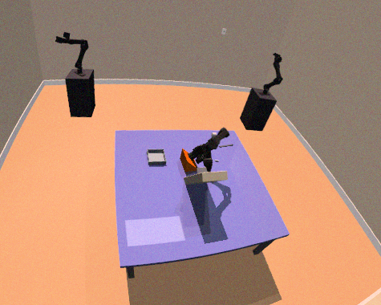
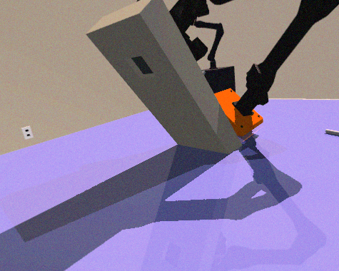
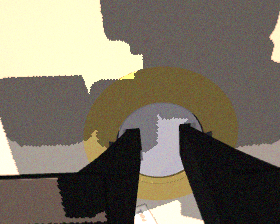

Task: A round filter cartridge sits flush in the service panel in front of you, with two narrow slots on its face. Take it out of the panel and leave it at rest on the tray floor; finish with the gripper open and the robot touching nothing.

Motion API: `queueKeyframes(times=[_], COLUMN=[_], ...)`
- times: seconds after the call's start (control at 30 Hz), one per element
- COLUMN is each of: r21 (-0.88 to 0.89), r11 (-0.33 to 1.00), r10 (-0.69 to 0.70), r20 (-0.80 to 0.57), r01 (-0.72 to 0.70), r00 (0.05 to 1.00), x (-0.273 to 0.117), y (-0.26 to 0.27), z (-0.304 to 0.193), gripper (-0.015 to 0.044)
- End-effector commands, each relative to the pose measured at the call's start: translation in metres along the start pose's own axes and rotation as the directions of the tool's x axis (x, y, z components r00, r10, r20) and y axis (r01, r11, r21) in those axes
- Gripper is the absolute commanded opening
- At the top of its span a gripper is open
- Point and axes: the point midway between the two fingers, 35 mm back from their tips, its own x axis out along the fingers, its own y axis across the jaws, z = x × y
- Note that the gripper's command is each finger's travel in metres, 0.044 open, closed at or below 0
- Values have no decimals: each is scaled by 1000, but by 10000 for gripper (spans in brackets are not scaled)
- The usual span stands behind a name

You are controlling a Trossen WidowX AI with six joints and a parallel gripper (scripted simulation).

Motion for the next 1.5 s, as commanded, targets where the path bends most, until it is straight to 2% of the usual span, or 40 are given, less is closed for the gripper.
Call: queueKeyframes(times=[0.0,1.1,1.47], r21=[-26,-26,-18], r11=[1000,1000,1000], r10=[-7,-7,-11], r20=[3,3,12], r01=[7,7,11], r00=[1000,1000,1000], x=[8,8,-45], y=[0,0,2], z=[-2,-2,2], gripper=[0,0,0])
